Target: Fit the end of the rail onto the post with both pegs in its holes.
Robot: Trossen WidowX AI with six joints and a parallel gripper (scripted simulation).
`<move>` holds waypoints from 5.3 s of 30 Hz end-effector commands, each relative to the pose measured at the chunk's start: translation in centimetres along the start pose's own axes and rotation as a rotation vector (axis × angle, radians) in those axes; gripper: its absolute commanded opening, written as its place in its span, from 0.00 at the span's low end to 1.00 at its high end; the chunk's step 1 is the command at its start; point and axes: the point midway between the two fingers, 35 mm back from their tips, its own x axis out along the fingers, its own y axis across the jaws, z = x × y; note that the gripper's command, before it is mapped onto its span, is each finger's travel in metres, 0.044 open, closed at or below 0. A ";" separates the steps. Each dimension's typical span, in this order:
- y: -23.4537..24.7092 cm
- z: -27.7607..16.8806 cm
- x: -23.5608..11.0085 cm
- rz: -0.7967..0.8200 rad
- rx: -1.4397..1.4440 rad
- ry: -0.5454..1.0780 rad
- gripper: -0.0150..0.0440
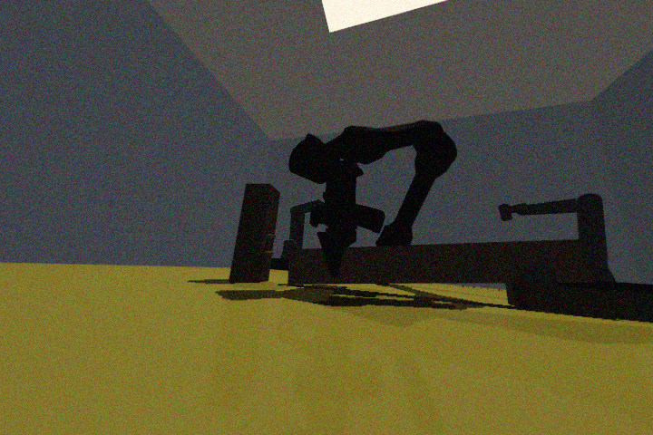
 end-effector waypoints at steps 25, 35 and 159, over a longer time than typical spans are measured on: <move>-0.2 0.0 -1.1 -0.001 0.002 -0.002 0.25; -0.2 0.0 -1.6 -0.001 0.002 -0.002 0.25; -0.2 -1.5 -3.3 -0.001 0.002 -0.001 0.25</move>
